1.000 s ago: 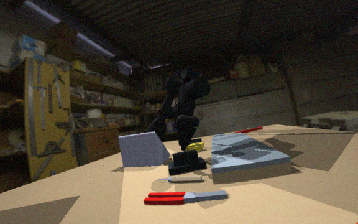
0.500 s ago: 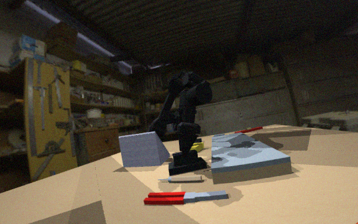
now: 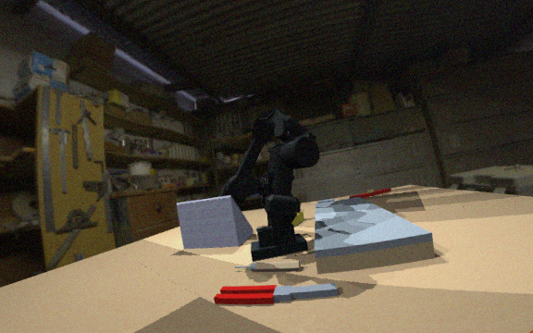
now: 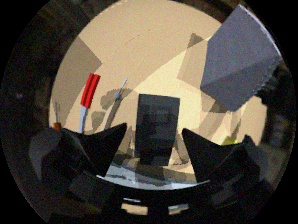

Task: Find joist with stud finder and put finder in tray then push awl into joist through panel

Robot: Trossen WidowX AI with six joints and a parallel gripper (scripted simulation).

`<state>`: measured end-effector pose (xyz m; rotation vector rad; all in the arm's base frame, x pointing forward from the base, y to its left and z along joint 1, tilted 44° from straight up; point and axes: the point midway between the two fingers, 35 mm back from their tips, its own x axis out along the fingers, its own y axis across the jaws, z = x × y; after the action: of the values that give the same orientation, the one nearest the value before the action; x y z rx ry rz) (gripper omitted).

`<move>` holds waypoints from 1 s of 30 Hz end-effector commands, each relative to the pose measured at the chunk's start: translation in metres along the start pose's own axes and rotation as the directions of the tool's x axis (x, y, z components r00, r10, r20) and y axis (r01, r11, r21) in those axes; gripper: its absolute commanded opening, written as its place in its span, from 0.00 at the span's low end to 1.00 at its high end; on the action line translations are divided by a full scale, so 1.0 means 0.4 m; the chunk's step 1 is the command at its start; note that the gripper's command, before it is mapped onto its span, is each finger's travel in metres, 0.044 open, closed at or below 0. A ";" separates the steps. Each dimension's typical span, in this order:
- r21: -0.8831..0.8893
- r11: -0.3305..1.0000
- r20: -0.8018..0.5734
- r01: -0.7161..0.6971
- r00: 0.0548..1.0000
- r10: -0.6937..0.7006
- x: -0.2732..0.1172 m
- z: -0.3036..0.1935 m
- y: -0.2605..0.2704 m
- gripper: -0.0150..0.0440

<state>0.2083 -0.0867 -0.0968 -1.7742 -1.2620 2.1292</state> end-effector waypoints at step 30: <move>0.005 1.000 0.002 0.012 1.000 -0.012 0.016 0.000 -0.007 0.57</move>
<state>0.2054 -0.0822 -0.0997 -1.7598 -1.2681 2.1295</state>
